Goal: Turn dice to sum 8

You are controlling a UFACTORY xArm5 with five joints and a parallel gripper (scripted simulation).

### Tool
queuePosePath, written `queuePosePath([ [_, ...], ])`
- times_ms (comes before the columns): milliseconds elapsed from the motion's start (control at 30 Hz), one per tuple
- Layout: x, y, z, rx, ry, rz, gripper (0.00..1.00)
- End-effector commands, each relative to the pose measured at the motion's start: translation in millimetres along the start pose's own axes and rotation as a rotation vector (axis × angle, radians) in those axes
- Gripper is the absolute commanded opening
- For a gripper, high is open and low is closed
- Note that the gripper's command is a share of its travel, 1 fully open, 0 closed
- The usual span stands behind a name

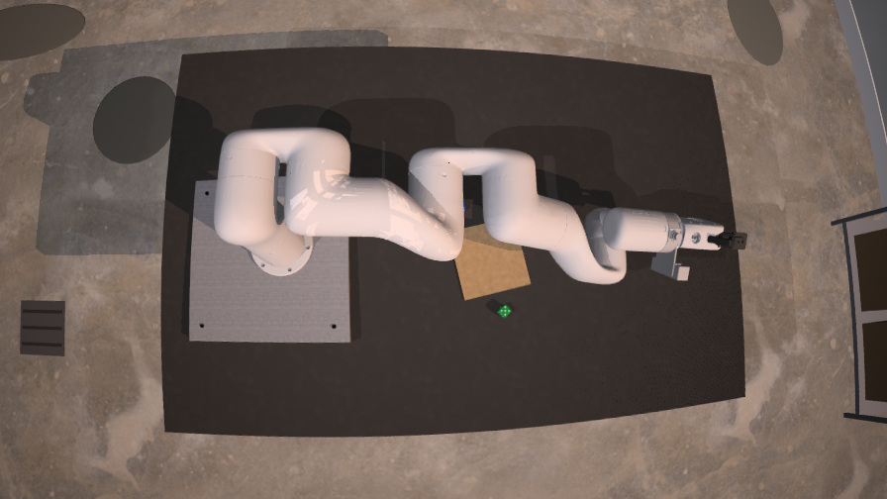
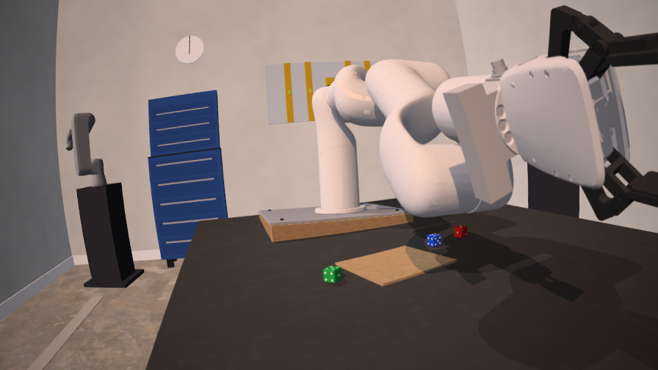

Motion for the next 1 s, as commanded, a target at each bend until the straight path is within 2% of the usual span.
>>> queuePosePath([
  [0, 2, -3, 0.0, -0.004, -0.003, 0.0, 1.0],
  [633, 1, -4, -0.8, 0.004, 0.005, -0.008, 1.0],
  [700, -1, -7, -3.1, 0.03, 0.031, -0.032, 1.0],
  [800, -8, -18, -7.0, 0.111, 0.118, -0.113, 1.0],
  [967, -15, -27, -6.0, 0.178, 0.202, -0.186, 1.0],
])
Point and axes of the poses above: the point where the finger pads meet when closed, its own z axis back along the fingers, its own y axis across the jaws, x = y × z, the point moved 8 cm from there along z, back along the fingers, and after that the axes turned 14 degrees about -z, right-handed, at the moved point
